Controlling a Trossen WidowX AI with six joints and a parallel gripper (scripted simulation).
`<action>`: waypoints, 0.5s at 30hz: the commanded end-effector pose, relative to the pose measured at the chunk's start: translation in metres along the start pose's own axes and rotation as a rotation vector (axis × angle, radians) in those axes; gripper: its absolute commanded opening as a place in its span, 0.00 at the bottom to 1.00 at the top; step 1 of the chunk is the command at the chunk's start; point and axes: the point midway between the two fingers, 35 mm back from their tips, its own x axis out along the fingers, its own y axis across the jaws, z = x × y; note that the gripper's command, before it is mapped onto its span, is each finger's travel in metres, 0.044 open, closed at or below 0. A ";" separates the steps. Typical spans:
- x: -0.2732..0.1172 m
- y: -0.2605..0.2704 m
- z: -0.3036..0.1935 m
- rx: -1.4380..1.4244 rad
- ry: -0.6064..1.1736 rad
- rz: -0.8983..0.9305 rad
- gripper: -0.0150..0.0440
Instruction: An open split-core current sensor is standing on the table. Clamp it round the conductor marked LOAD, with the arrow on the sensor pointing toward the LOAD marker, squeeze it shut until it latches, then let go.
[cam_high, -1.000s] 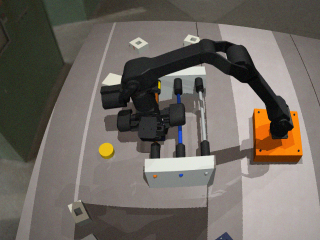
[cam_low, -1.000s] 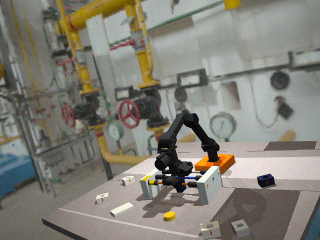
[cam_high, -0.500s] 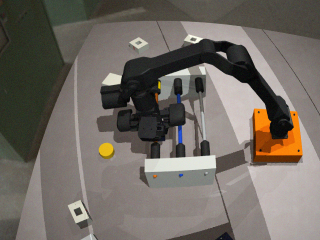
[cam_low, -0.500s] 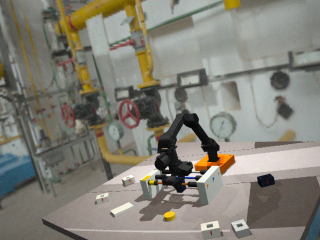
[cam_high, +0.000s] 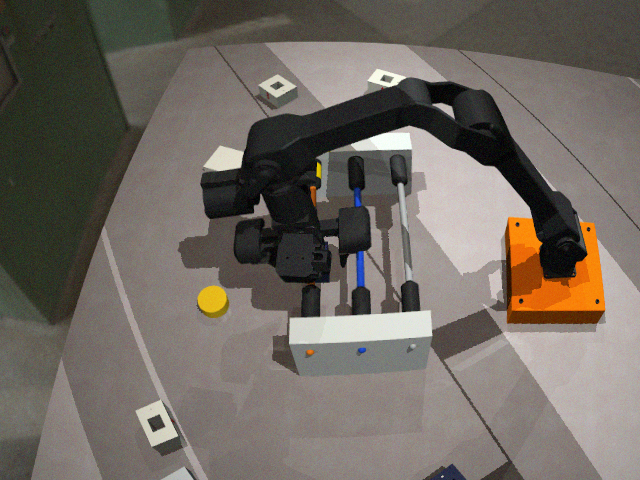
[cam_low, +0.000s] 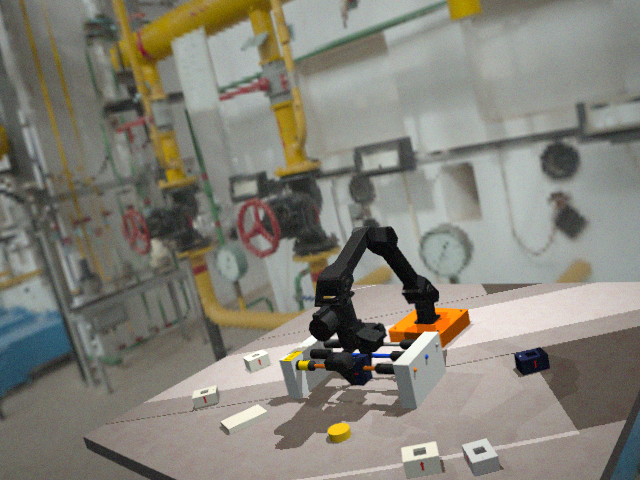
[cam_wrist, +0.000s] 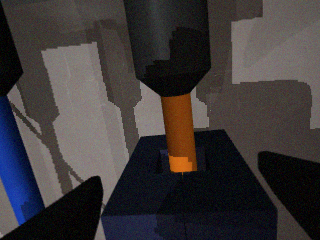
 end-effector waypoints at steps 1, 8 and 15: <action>0.000 0.000 0.000 0.000 0.000 -0.001 1.00; -0.050 0.003 0.001 -0.001 -0.001 -0.055 1.00; -0.098 0.013 0.002 -0.002 -0.002 -0.108 1.00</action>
